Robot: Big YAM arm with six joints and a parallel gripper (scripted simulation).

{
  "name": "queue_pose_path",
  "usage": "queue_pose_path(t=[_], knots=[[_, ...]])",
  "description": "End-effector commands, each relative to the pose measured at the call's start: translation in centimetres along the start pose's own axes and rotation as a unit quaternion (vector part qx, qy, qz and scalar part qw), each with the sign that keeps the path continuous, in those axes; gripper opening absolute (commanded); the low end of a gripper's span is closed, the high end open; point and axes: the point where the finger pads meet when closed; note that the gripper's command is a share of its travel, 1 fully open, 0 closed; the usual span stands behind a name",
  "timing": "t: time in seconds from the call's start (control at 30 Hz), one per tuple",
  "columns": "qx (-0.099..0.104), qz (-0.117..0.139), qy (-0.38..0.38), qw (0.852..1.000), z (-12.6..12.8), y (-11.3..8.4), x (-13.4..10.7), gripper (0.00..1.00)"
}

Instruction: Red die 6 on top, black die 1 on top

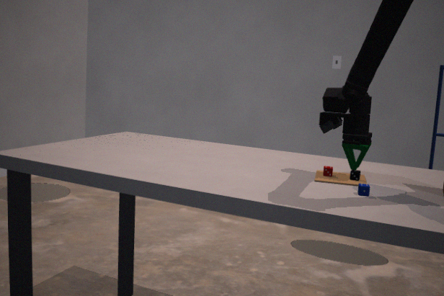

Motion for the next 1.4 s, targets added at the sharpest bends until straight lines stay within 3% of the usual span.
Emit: queue_pose_path(t=[0.0,0.3,0.4,0.43,0.57,0.6,1.37], knots=[[-0.004,-0.024,-0.019,1.0,-0.3,-3.4,2.1,0.4],[-0.006,-0.026,-0.021,0.999,-0.3,-7.7,2.2,0.4],[-0.006,-0.026,-0.021,0.999,-0.3,-7.9,2.2,0.4],[-0.002,-0.012,-0.015,1.0,-0.6,-7.0,1.6,0.4],[-0.003,-0.017,-0.013,1.0,-0.5,-7.6,1.4,0.4],[-0.003,-0.018,-0.015,1.0,-0.4,-7.7,1.5,1.0],[-0.006,-0.026,-0.022,0.999,-0.3,-8.4,2.2,1.0]])
Point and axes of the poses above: the point where the finger pads meet when closed, its own y axis out along the fingers, its own z axis across the jaws, x = y × z, and after that the axes turned 4 degrees about -y, right-handed
